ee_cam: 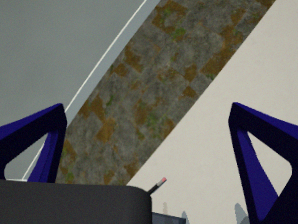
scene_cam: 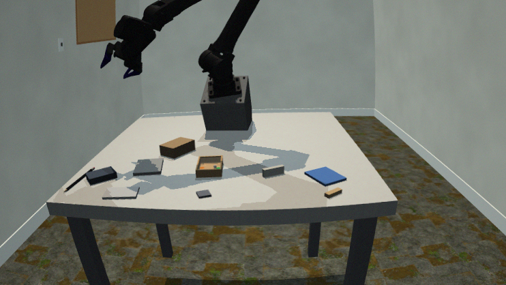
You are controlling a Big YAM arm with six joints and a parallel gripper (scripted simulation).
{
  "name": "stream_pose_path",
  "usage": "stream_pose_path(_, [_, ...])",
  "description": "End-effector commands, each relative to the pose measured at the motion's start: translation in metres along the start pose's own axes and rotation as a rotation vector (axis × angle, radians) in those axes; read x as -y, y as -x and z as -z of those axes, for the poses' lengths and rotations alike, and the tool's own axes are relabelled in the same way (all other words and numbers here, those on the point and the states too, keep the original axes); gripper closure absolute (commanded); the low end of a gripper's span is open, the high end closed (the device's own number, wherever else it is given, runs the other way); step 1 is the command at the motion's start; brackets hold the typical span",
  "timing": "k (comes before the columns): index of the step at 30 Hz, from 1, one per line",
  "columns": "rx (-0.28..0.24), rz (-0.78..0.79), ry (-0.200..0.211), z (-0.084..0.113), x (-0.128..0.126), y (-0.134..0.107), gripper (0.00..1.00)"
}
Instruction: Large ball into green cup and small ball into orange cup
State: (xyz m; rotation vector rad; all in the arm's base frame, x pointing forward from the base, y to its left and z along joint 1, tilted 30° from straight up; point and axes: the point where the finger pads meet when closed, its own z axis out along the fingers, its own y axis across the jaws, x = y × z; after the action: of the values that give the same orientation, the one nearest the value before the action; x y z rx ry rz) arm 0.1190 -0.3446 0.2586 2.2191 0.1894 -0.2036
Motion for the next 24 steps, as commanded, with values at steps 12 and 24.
stream_pose_path(12, [-0.409, 0.929, 0.117, 0.08, 0.09, -0.217, 0.0])
stream_pose_path(24, [-0.807, 1.622, 0.344, 0.158, 0.191, -0.295, 0.0])
